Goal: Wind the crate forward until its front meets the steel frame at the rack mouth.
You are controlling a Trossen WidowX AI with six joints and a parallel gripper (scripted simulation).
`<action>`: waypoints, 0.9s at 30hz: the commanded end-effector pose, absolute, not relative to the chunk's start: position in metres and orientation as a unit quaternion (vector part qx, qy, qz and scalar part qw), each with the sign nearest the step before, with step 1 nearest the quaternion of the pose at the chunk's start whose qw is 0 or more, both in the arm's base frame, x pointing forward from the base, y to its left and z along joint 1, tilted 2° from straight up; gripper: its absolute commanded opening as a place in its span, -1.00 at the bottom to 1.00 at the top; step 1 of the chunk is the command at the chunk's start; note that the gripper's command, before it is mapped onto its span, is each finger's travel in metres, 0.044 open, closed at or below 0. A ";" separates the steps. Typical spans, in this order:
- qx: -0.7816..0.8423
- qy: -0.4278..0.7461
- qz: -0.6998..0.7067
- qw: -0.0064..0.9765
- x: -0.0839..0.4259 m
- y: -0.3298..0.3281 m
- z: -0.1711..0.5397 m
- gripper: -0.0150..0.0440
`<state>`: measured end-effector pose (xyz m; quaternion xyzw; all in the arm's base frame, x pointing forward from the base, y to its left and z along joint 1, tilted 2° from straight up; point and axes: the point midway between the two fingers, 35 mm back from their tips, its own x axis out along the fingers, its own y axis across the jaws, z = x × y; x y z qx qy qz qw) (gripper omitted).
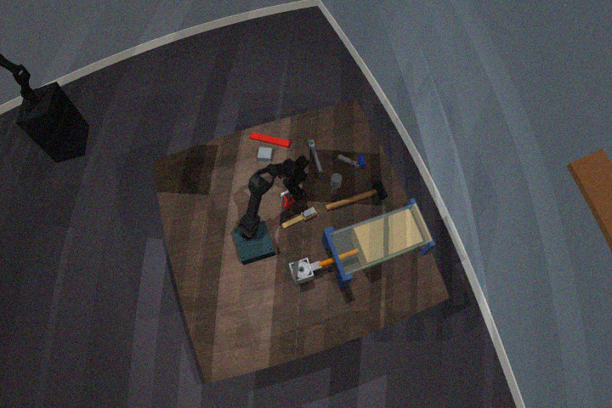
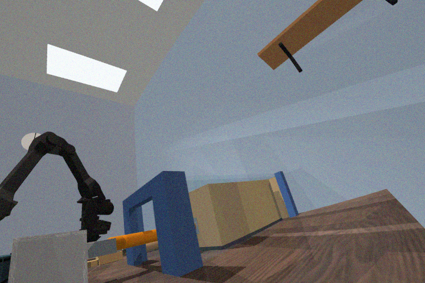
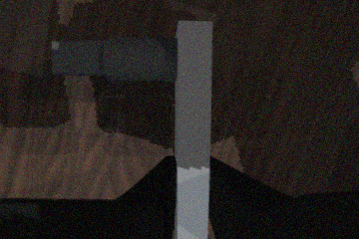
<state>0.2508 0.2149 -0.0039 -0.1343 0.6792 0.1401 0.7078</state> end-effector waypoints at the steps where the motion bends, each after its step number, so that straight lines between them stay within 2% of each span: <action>1: -0.130 0.674 0.144 0.713 0.257 0.221 0.029 -0.49; 9: -0.131 0.674 0.143 0.713 0.246 0.213 0.144 -0.49; 27: -0.131 0.674 0.143 0.713 0.245 0.212 0.147 -0.49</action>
